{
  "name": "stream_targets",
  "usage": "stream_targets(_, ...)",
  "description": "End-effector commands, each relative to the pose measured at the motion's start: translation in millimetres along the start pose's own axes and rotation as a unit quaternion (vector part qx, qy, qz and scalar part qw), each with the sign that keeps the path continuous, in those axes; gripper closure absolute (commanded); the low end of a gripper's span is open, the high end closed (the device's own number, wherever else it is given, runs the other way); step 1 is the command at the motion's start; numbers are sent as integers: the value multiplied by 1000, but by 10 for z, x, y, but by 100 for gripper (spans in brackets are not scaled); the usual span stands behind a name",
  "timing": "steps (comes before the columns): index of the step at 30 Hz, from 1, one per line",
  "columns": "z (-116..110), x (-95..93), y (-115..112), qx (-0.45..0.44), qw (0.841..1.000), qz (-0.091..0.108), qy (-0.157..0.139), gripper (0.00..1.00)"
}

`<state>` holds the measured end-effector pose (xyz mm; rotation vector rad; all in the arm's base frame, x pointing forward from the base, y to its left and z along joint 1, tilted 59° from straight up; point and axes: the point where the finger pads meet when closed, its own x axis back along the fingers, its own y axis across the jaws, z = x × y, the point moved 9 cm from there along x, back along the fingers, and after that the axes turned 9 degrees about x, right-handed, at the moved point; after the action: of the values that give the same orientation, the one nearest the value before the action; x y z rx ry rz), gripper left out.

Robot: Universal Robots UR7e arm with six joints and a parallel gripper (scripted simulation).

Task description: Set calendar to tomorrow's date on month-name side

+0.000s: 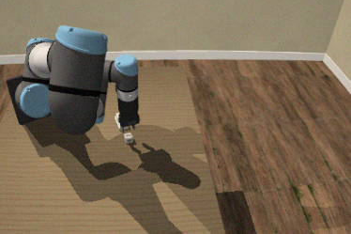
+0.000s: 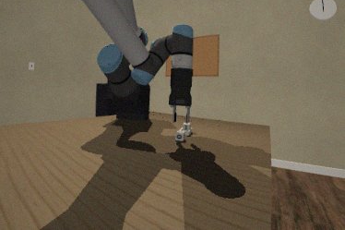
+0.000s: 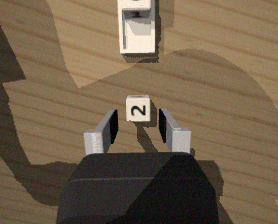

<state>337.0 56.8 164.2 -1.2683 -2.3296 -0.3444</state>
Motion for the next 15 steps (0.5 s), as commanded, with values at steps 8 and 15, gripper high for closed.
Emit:
stream_targets(8, -6, 289, 10, -1, 1000, 3, 2, 13)
stream_targets(15, -6, 336, 11, -1, 1000, 3, 2, 13)
